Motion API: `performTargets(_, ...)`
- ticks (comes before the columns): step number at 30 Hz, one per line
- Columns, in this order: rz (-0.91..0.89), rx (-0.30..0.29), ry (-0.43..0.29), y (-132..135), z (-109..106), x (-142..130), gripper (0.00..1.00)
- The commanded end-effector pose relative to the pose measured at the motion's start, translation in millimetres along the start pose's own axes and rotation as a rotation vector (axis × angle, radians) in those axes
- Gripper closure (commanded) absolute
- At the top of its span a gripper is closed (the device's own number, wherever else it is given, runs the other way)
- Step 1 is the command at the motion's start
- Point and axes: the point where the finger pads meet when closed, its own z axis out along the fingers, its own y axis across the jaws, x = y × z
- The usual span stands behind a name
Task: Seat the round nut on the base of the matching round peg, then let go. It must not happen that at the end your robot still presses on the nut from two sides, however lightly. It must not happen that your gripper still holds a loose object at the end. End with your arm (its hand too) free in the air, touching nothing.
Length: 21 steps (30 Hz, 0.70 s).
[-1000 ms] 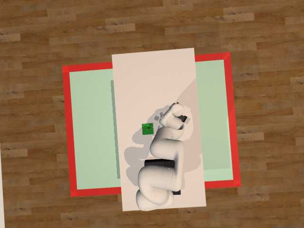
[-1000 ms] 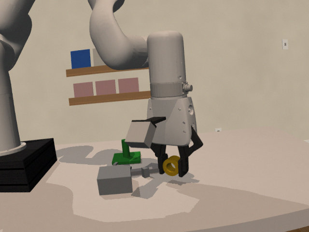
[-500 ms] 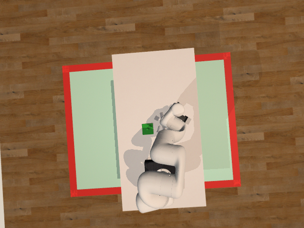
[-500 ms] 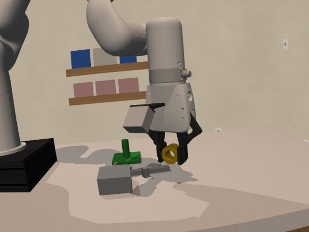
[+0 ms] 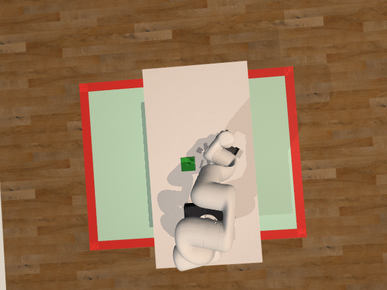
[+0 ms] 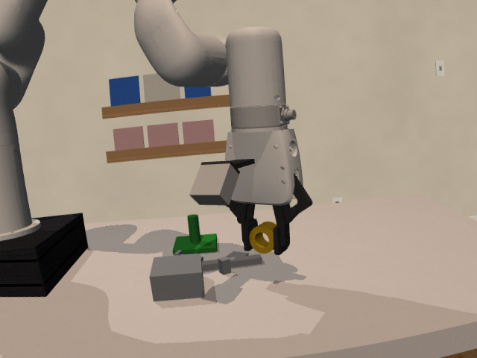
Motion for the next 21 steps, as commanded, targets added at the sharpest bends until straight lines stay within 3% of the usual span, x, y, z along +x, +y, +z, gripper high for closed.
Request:
performTargets(1,-0.001,0.000,0.002,-1.3,-0.8,-0.9,1.00)
performTargets(21,-0.012,-0.041,0.056,1.7,8.0,-4.3,1.00)
